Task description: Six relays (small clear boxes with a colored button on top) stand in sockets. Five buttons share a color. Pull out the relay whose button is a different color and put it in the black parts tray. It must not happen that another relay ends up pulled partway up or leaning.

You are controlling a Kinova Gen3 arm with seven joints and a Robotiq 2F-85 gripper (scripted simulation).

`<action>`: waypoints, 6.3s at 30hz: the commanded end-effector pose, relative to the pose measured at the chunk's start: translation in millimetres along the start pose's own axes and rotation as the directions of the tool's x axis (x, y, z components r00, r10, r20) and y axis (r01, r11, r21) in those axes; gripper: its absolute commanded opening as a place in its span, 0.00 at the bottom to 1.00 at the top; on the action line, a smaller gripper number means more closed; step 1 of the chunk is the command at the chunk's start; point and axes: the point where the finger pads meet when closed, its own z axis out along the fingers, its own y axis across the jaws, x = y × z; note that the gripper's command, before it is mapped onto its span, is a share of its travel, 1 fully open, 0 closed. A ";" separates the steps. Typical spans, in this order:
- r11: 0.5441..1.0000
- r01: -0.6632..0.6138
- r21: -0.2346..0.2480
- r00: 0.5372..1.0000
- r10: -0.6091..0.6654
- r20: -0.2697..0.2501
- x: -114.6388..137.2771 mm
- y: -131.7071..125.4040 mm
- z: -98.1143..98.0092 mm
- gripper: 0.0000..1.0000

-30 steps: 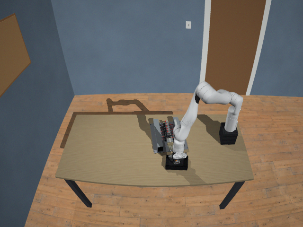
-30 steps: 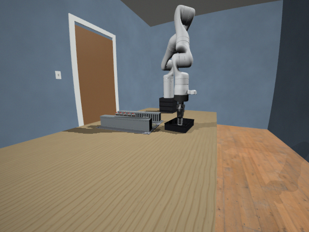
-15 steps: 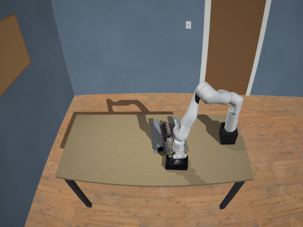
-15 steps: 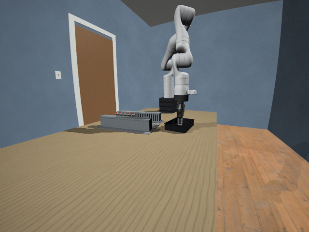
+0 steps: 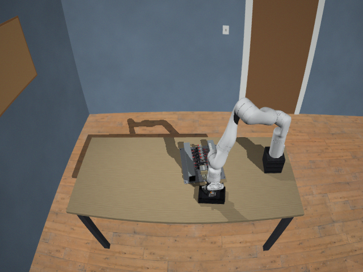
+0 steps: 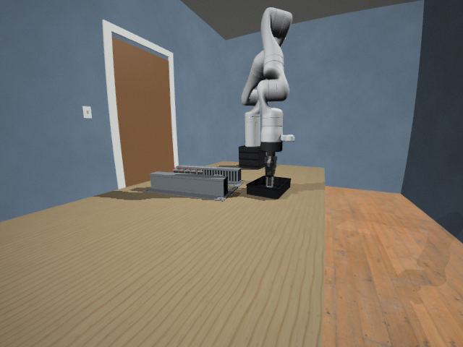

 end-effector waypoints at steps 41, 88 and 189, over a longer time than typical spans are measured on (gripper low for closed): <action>1.000 0.000 -0.002 1.000 0.000 -0.001 0.3 0.7 -0.8 0.61; 1.000 0.000 -0.002 1.000 0.000 -0.001 0.3 0.7 -1.6 0.61; 1.000 0.000 -0.002 1.000 0.000 -0.001 0.3 0.7 -33.7 0.61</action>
